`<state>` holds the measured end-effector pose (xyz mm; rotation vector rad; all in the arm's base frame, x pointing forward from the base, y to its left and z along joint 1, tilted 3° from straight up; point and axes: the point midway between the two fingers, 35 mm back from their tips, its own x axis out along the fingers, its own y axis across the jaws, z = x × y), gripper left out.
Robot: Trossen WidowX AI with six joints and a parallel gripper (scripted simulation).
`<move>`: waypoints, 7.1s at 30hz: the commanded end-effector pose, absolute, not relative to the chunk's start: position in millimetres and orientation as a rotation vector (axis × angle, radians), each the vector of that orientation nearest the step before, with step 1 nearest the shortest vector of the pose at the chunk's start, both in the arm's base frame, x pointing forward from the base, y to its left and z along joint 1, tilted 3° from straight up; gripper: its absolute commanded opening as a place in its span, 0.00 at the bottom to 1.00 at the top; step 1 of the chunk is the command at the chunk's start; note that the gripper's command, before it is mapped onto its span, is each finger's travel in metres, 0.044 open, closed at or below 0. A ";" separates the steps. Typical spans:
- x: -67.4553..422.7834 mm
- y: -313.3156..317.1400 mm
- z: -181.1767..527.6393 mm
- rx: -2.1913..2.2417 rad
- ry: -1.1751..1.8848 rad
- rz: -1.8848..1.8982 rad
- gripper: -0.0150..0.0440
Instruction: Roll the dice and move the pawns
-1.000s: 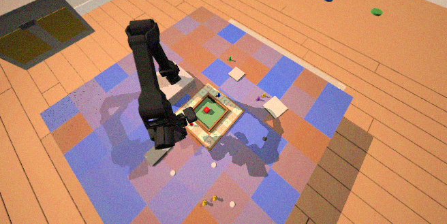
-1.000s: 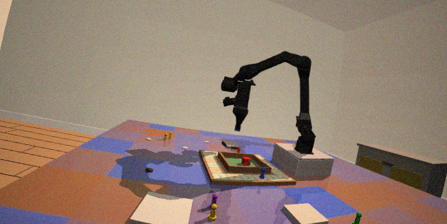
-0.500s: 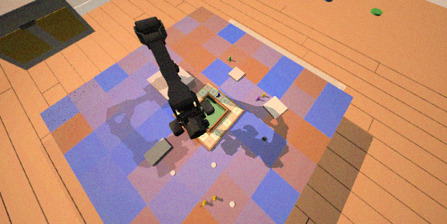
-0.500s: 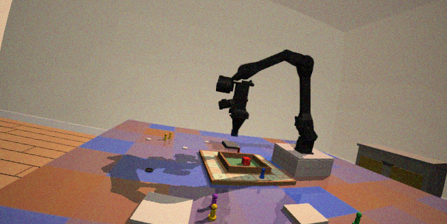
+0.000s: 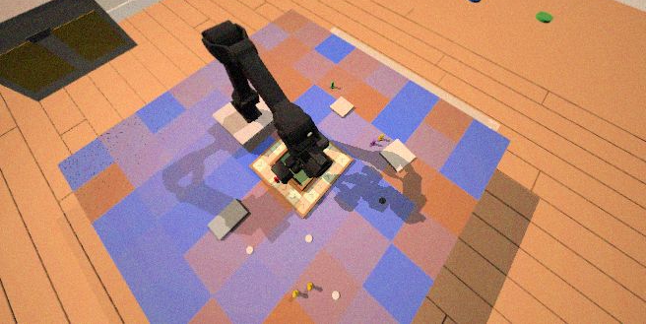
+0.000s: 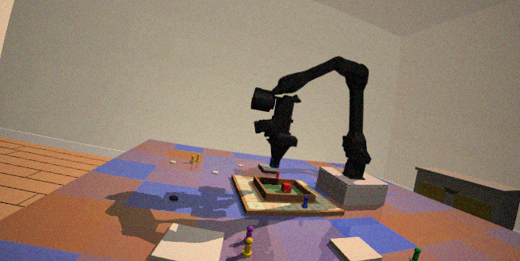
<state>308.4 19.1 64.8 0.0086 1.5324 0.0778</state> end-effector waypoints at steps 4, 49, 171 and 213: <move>302.2 57.1 59.9 -0.035 1.533 0.130 0.25; 299.1 69.4 65.6 0.014 0.685 0.143 0.25; 266.6 -79.6 -15.7 -0.547 1.445 0.608 0.59; 264.6 -82.2 105.2 -0.547 1.444 0.608 0.25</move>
